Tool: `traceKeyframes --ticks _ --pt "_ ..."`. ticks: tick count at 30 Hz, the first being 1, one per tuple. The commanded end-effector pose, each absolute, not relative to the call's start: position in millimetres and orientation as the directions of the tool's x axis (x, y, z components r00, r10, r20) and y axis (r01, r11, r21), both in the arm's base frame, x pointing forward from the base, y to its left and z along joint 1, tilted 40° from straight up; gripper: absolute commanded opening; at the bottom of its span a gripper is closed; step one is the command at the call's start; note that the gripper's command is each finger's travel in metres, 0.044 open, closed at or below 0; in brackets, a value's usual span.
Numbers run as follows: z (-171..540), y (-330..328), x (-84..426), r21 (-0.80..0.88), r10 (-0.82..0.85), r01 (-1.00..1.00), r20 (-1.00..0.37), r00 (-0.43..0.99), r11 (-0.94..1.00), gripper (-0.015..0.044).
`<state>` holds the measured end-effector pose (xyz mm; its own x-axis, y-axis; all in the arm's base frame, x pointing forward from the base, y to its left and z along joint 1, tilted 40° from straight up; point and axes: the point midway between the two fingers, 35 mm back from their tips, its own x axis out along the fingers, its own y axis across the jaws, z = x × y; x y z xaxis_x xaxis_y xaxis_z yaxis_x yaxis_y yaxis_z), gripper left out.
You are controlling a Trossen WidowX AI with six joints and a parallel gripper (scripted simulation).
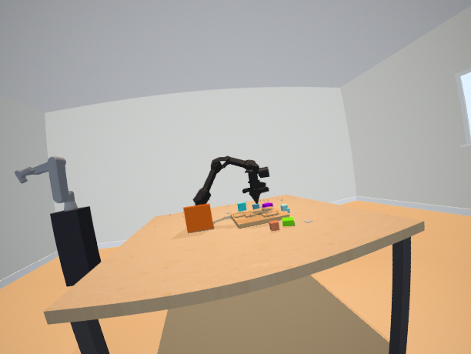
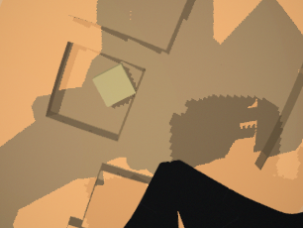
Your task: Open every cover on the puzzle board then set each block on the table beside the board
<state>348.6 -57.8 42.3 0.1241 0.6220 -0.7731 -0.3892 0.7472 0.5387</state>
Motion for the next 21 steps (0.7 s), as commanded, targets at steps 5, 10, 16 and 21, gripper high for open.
traceKeyframes --ticks 5,10,16,21 --pt "26.5 -72.9 297.6 0.355 0.618 -0.731 -0.778 0.114 0.582 0.0000" --pt "19.4 -77.1 270.5 0.232 0.619 -0.864 -0.777 0.112 0.447 0.0000" --pt "11.6 -77.6 237.8 0.068 0.625 -0.964 -0.773 0.111 0.255 0.0000" --pt "7.5 -75.9 219.5 -0.029 0.629 -0.990 -0.770 0.110 0.138 0.0000"
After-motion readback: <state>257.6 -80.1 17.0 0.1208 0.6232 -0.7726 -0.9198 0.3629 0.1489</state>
